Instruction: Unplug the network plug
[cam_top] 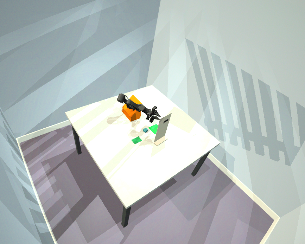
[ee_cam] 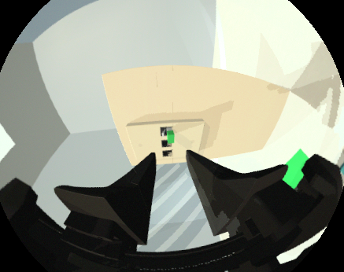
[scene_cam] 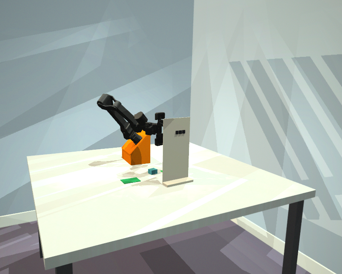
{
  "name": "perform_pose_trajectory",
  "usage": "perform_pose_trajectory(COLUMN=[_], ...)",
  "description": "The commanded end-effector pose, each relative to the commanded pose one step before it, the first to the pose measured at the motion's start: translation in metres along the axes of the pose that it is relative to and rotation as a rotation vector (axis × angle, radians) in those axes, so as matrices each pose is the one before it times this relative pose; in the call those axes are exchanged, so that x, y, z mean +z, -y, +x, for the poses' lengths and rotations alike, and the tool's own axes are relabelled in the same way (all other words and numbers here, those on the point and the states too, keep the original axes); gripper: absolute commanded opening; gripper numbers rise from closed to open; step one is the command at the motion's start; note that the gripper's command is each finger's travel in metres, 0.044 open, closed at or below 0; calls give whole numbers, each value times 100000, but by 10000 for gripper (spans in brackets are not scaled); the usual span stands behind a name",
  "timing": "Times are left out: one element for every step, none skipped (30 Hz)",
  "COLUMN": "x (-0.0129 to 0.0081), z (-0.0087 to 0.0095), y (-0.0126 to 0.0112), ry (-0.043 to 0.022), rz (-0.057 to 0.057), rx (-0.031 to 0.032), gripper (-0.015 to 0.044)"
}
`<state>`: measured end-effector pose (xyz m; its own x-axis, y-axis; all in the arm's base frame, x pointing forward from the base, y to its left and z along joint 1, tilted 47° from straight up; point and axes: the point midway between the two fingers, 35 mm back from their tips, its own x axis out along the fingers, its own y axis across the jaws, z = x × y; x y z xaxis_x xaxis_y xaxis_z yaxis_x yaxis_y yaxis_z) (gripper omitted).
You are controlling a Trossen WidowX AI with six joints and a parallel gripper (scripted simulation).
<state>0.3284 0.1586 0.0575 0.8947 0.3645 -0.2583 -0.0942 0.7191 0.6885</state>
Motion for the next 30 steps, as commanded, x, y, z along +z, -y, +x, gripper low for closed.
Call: perform_pose_trajectory(x=[105,41,42,42,42,42,43,43,43,43,44,44,44,44,45,45,45,45,45,46,46,46,38,23,8,0,0,0,0,0], z=[631,149,149,148,148,148,148,148,148,148,148,147,147,147,147,147,147,147,146,146,146,146,120,72,24,0,0,0,0,0], y=[5,-3,-3,-2,-2,-1,0,0,1,1,2,2,3,3,4,4,5,5,6,7,7,8,7,4,1,0,0,0,0,0], ry=[-296,7,7,7,7,7,7,7,7,7,7,7,7,8,8,8,8,8,8,8,8,8,7,4,1,0,0,0,0,0], rz=[-386,-2,-2,-2,-2,-2,-2,-2,-2,-2,-2,-2,-2,-2,-2,-3,-3,-3,-3,-3,-3,-3,-2,-1,0,0,0,0,0,0], rx=[58,6,6,6,6,6,6,6,6,7,7,7,7,7,7,7,7,7,7,7,7,7,6,4,1,0,0,0,0,0], gripper=[156,156,156,156,156,156,156,156,156,156,156,156,156,156,156,156,156,156,156,156,156,156,156,156,156,130,104,97,90,84])
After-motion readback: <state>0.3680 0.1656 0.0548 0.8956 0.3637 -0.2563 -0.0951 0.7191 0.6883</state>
